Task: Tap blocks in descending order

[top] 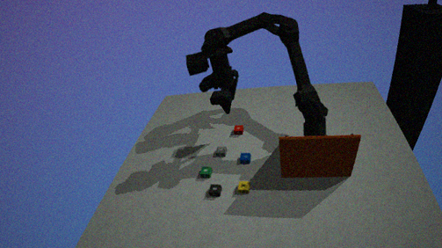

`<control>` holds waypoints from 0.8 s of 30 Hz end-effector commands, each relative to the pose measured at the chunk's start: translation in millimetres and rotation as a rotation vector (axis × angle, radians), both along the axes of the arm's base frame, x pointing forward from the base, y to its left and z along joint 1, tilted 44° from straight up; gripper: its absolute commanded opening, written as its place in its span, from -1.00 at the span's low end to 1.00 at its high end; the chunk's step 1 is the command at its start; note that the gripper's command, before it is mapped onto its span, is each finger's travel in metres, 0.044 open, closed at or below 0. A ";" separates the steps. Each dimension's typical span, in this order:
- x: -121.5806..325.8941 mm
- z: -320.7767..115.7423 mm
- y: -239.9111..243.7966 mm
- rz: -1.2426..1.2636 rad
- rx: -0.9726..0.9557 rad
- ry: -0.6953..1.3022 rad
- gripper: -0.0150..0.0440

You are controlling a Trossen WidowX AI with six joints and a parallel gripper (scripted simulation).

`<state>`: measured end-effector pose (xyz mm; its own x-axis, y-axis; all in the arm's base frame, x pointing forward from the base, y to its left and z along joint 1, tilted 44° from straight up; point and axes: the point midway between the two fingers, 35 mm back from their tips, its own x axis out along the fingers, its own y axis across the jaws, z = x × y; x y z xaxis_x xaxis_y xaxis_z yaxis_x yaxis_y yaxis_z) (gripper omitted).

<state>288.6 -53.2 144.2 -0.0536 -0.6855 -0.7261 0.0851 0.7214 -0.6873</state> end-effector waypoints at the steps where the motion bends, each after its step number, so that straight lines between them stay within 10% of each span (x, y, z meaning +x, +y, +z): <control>1: -2.5 1.0 -2.1 0.002 -0.003 0.016 0.86; 16: -2.4 -1.1 0.2 0.002 -0.001 0.016 0.86; 24: -30.8 -85.0 92.7 0.003 0.009 0.017 0.86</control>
<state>278.0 7.0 91.9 -0.0531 -0.6710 -0.7395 0.0830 0.7350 -0.6729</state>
